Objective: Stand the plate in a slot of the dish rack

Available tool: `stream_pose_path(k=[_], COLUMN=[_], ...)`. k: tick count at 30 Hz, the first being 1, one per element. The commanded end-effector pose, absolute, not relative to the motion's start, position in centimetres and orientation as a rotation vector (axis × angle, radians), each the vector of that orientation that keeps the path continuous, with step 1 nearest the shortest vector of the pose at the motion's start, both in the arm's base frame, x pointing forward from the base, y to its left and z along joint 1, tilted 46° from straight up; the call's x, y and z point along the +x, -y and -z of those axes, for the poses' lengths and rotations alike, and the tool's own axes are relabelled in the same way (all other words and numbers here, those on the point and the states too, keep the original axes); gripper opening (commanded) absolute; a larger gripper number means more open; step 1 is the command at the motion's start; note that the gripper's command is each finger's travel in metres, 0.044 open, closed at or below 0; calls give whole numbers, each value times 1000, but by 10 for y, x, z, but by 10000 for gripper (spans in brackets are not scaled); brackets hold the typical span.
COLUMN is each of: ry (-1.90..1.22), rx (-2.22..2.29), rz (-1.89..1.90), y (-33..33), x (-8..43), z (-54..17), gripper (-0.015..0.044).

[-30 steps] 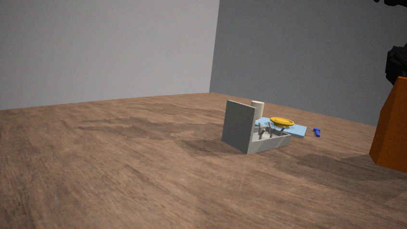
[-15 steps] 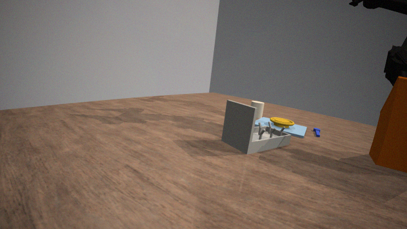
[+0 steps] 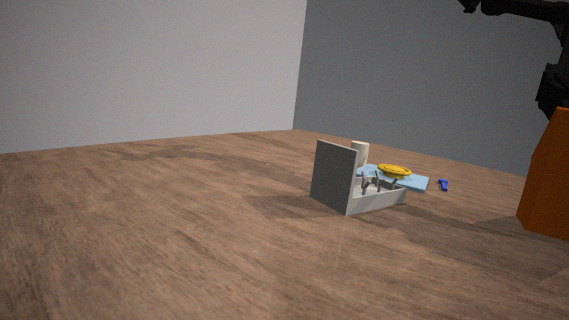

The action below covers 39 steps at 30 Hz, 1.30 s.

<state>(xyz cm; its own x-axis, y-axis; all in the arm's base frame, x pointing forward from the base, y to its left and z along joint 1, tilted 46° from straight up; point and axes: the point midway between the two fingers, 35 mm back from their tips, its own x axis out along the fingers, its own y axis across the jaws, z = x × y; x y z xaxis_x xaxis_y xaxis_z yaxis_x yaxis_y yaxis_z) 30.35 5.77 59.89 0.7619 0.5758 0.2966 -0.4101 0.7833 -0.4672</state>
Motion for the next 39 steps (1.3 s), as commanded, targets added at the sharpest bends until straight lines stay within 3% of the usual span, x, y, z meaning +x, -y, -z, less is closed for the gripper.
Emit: stream_pose_path(k=[1, 21, 39], ry=[322, -215, -741], rx=[-306, -80, -75], rz=[-486, -165, 160], y=[-44, 10, 50], x=[341, 443, 446], z=[-566, -392, -209], gripper=[400, 400, 400])
